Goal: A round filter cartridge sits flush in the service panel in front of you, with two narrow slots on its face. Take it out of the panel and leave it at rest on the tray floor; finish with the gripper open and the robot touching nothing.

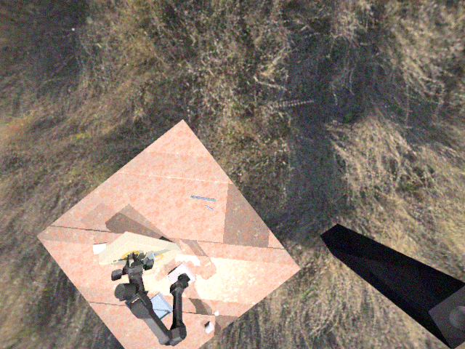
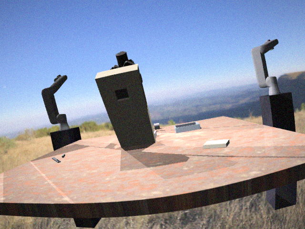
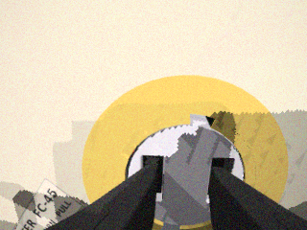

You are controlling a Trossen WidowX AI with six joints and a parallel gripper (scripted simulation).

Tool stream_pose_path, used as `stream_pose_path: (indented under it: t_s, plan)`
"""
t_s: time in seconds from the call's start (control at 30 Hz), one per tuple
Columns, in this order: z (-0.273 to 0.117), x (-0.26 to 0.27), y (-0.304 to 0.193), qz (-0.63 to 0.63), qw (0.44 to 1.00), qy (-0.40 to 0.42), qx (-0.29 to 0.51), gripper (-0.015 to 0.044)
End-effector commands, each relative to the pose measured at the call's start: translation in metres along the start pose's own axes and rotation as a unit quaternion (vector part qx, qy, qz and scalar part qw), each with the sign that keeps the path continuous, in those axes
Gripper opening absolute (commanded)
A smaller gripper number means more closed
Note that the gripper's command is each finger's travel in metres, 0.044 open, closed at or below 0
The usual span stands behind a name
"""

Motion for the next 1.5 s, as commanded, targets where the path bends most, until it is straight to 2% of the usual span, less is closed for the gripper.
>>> stream_pose_path:
  t_s: [0.0,0.9,1.2,1.27,1.47]
  plan:
    - [0.005,-0.0001,0.0,0.0,1.0,0.0,-0.001,0.01]
    - [0.0125,0.0,0.0001,0.0,1.0,0.0,-0.001,0.01]
    - [0.0083,-0.0004,-0.0004,0.0,1.0,0.0,0.0,0.004]
    - [0.0083,-0.0004,-0.0004,0.0,1.0,0.0,0.0,0.0]
    - [0.0112,-0.0001,-0.0001,-0.055,0.998,0.0,-0.001,0.0]
Point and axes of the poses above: the point midway between the two fingers, 35 mm back from their tips, its own z axis out along the fingers, its own x axis across the jaws, y = z × x, the point moved 8 cm from there along -z, back along the fingers, and after that the axes turned 10 degrees about -z, right-handed, at the moved point
